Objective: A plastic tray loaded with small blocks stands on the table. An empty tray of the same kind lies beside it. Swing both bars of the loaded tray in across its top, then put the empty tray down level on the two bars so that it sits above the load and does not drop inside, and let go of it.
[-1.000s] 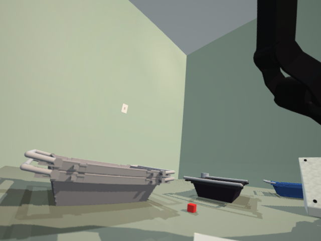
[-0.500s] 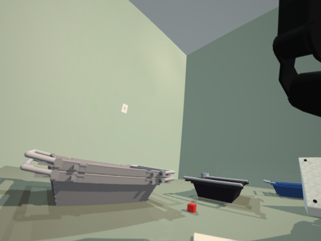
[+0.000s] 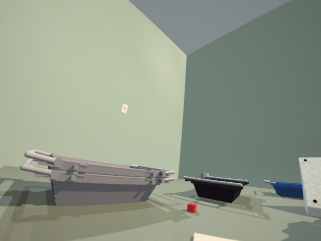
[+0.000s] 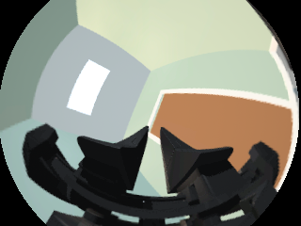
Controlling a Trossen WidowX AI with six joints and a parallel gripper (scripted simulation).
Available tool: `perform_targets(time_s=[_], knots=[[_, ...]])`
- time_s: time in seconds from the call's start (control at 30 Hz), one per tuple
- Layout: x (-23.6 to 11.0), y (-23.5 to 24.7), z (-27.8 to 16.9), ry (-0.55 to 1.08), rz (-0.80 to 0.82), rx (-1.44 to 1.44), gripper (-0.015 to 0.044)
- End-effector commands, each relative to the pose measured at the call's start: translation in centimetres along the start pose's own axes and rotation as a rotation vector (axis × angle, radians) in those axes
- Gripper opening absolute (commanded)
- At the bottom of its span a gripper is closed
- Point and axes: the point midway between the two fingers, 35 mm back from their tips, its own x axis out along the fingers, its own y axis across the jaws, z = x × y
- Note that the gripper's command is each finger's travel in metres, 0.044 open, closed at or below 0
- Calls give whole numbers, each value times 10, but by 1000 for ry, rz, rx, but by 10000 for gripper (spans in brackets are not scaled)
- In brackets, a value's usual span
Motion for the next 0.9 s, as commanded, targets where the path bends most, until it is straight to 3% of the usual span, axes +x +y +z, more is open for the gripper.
perform_targets(time_s=[0.0, 0.2, 0.47, 0.87], knots=[[-2, 42, 9, -14, 87, 180, 82], [-6, 100, 37, -50, 228, 449, 82], [-27, 183, 129, -159, 519, 925, 82], [-88, 216, 301, -352, 1003, 1526, 82]])
